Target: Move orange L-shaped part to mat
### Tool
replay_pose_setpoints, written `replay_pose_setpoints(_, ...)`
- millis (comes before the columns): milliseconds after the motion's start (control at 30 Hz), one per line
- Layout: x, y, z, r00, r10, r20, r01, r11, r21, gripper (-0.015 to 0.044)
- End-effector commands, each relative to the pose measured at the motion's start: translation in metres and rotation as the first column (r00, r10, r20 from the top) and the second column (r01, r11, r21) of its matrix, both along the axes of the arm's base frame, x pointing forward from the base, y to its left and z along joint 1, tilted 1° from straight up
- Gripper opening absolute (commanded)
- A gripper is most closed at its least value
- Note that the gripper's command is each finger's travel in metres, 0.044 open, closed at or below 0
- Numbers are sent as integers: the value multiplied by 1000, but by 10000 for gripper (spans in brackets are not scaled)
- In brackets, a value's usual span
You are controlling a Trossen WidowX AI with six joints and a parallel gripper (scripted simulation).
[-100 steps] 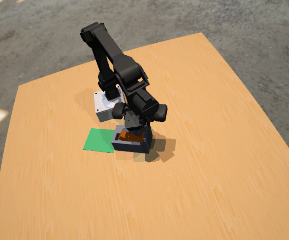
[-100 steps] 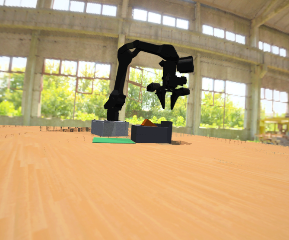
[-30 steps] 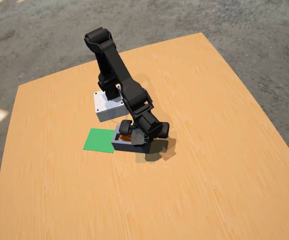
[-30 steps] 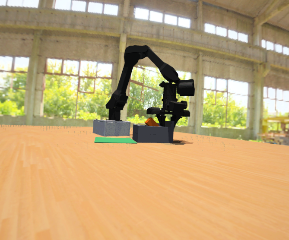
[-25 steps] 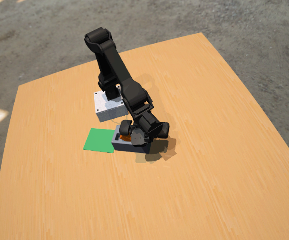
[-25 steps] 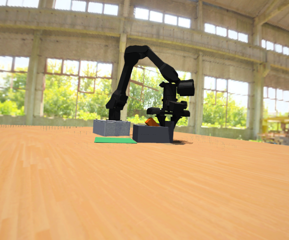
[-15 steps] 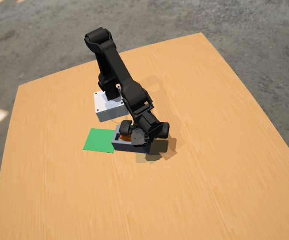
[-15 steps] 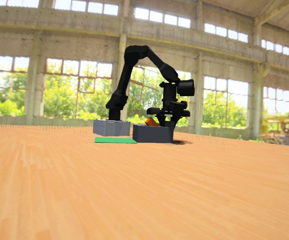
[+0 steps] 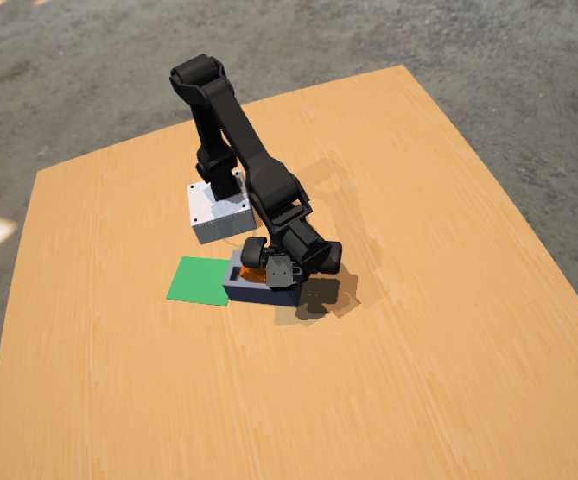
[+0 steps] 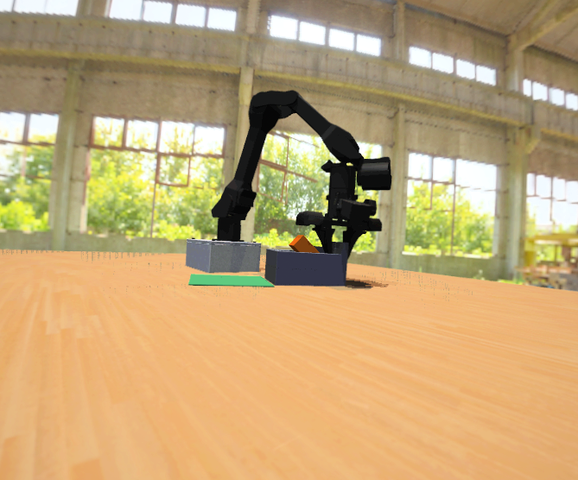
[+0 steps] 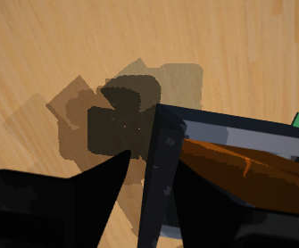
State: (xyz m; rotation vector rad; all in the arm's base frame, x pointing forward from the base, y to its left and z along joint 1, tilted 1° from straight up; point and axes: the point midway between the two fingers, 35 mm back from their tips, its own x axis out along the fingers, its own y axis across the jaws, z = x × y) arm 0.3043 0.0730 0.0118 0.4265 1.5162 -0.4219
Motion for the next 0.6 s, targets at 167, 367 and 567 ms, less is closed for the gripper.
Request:
replay_pose_setpoints(167,3,-1,46,1000,-2,2,2,1000,0,180)
replay_pose_setpoints(367,-5,-7,98,1000,-2,2,2,1000,-1,180)
replay_pose_setpoints(567,-1,-6,95,1000,-6,19,6,1000,4,180)
